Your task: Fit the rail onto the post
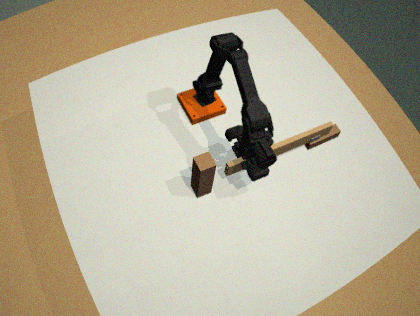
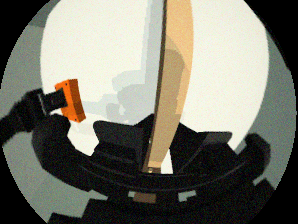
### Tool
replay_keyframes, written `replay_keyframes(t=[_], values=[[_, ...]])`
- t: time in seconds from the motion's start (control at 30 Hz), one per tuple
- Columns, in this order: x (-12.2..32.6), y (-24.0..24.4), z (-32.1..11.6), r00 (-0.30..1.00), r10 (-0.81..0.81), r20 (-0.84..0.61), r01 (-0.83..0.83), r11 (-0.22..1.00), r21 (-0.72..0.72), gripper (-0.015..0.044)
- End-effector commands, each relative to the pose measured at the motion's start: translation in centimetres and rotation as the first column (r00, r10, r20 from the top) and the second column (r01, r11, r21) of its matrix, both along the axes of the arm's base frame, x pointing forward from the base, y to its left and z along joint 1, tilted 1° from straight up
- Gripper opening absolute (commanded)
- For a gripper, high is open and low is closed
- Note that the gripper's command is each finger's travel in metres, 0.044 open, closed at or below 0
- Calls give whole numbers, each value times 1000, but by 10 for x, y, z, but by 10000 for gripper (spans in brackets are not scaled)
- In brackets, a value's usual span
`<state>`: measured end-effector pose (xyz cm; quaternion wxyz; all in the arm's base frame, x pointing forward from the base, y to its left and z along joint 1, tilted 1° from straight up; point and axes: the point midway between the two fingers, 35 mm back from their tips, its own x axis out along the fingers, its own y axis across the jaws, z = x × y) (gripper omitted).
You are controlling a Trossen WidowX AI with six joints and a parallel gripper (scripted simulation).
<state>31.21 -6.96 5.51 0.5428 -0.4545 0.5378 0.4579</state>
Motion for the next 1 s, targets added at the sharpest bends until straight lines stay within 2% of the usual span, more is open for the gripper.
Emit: replay_keyframes(t=[0.0,0.97], values=[[0,0,1,1000,-1,2,1,1000,0,0],[-1,-5,1,1000,-1,2,1,1000,0,0]])
